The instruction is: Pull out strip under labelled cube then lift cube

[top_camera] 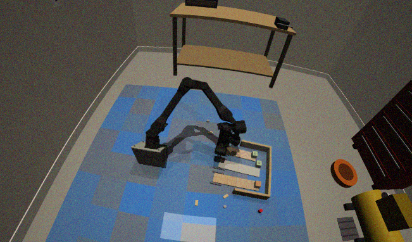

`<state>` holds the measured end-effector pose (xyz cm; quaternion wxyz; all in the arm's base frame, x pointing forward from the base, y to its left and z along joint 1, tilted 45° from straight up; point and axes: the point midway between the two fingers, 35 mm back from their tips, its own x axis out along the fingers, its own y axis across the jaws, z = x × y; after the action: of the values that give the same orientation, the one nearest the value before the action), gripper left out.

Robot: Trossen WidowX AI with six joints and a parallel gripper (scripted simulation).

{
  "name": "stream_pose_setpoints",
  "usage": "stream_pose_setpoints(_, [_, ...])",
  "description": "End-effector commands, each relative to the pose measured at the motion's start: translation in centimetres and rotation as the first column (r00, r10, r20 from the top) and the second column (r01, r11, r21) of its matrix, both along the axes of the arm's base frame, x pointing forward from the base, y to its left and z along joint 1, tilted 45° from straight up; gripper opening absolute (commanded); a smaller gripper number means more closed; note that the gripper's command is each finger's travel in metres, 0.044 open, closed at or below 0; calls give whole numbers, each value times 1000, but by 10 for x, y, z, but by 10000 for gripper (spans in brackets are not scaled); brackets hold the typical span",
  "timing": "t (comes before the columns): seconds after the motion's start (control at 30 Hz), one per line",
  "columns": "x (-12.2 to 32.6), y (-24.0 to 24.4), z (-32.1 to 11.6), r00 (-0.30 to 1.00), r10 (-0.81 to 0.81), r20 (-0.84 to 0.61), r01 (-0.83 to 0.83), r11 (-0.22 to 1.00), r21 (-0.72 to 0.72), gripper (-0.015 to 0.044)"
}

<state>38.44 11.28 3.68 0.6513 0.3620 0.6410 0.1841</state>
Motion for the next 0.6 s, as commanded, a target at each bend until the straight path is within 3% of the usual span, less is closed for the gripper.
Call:
stream_pose_setpoints(0.0, [-12,7,-4,1000,11,-23,-11,1000,3,0])
stream_pose_setpoints(0.57, [-37,13,-2,1000,11,-25,-11,1000,3,0])
